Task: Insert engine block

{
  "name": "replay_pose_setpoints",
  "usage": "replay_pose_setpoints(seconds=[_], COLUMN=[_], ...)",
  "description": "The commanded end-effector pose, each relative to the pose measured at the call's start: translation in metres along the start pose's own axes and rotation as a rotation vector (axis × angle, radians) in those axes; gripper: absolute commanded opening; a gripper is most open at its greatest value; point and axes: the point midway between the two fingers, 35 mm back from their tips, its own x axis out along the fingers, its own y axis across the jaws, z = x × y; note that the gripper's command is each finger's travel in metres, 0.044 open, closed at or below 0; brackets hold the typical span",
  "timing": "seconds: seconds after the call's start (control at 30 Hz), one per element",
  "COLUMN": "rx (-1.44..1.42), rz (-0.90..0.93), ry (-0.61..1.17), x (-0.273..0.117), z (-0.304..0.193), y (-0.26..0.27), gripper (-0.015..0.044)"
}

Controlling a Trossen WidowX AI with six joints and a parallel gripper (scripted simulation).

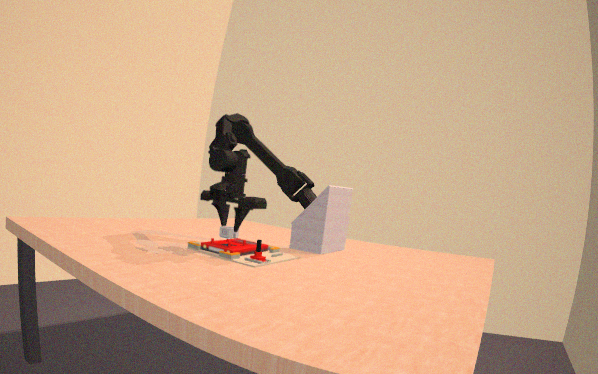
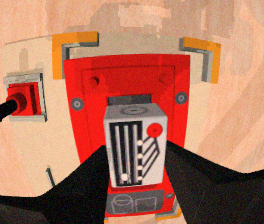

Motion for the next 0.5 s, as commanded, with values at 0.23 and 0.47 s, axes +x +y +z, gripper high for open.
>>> replay_pose_setpoints(seconds=[0.23, 0.47], rx=[-0.01, 0.007], rz=[-0.006, -0.006], ry=[-0.002, -0.002], x=[0.0022, 0.0037], z=[0.0005, 0.0006], y=[-0.0015, -0.0016], gripper=[0.0158, 0.0158])
